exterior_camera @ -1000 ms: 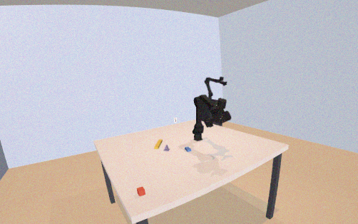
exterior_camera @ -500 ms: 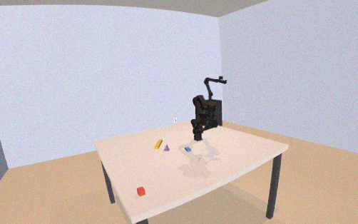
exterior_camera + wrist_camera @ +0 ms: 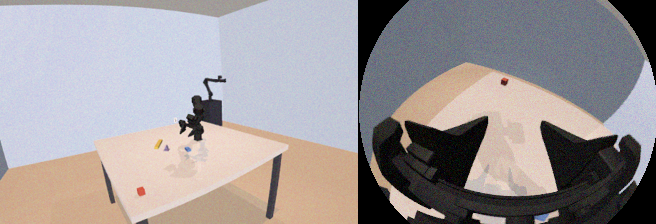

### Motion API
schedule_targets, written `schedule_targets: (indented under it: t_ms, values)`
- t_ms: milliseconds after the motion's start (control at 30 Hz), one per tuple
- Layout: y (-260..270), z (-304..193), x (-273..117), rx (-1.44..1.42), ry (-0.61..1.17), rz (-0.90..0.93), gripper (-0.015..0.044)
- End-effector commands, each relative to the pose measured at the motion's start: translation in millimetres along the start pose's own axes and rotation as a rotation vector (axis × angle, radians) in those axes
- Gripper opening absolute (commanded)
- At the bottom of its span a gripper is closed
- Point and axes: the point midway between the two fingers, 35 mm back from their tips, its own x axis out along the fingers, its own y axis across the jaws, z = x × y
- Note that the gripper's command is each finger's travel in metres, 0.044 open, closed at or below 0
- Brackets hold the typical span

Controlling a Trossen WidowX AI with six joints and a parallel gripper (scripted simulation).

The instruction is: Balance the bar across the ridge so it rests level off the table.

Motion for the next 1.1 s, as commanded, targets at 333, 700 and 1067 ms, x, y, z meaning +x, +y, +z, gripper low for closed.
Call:
schedule_targets:
  t_ms: [333,700,1067]
  values:
    - [-77,-25,38,-0.220,0.184,-0.088,0.0315]
    - [-141,-46,55,-0.350,0.345,-0.122,0.0315]
    - [-204,-71,60,-0.448,0.510,-0.118,0.0315]
